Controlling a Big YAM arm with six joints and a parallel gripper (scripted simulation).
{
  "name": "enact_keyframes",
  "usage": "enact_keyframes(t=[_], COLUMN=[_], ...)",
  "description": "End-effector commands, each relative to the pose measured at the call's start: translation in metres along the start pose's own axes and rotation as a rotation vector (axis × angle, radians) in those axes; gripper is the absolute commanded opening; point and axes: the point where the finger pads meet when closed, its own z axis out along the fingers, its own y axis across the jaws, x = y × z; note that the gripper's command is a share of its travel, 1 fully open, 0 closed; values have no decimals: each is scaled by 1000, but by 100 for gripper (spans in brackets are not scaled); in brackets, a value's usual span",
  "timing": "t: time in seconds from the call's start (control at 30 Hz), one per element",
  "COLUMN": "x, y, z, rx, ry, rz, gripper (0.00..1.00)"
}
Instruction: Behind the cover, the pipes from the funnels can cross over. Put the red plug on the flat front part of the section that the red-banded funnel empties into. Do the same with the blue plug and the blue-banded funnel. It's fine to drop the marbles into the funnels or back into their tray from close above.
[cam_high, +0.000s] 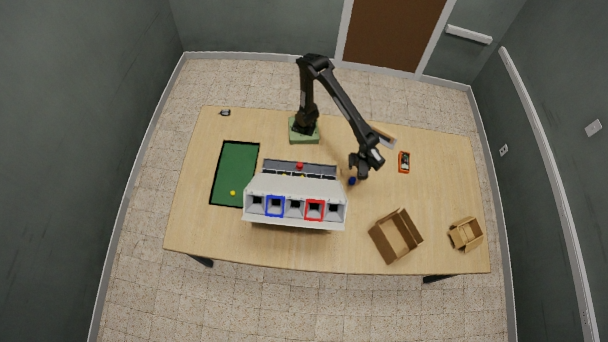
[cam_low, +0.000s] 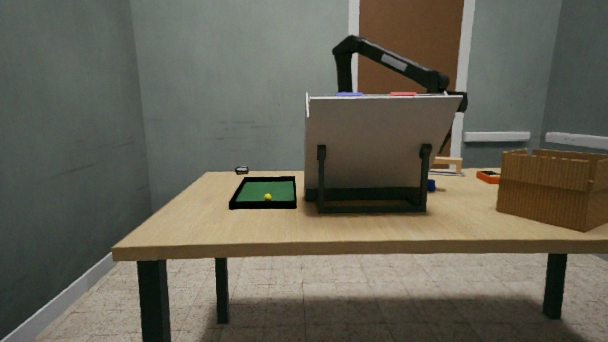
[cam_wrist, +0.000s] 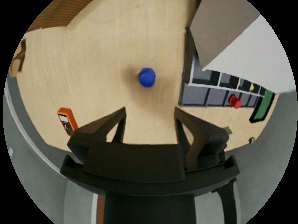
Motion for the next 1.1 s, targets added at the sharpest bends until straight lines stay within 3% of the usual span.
enact_keyframes(t=[0.0,0.77,0.83,0.9,1.07], x=[-17,-17,-16,-2,-3], y=[24,24,22,8,9], z=[-25,-24,-14,9,32], rx=[-63,-61,-46,-9,-9], ry=[-59,-58,-43,-7,-7], rz=[1,1,0,0,0], gripper=[63,63,63,63,63])
